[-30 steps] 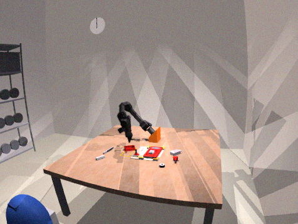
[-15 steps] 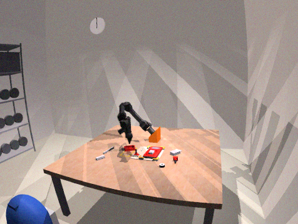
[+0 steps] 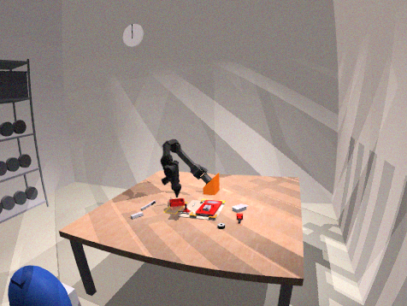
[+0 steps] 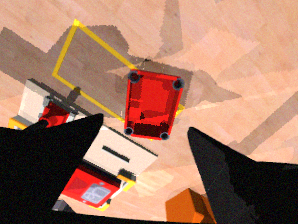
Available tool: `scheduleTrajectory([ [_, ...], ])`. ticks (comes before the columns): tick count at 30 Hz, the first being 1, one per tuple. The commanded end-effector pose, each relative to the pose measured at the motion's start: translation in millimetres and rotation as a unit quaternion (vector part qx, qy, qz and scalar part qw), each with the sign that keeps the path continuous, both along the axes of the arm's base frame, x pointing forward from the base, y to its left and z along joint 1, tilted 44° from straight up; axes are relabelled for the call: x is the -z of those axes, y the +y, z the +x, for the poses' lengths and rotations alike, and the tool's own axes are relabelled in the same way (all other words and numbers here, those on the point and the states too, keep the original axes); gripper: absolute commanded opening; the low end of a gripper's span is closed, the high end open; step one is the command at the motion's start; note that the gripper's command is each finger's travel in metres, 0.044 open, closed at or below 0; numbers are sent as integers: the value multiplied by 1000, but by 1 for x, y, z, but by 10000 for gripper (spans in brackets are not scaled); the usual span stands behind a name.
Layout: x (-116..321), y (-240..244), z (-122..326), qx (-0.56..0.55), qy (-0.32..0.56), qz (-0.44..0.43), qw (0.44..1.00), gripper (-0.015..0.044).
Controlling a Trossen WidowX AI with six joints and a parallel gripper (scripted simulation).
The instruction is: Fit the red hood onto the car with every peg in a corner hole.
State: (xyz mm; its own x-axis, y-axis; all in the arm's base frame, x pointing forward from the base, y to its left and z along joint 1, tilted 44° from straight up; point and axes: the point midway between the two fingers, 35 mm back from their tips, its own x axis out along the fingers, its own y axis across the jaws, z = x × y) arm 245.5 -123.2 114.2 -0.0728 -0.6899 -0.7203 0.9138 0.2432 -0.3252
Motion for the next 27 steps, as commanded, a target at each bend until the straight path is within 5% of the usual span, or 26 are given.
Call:
scheduleTrajectory([
  [1, 3, -2, -2, 0, 4, 0, 1000, 440],
  [27, 13, -13, -5, 0, 4, -1, 1000, 440],
])
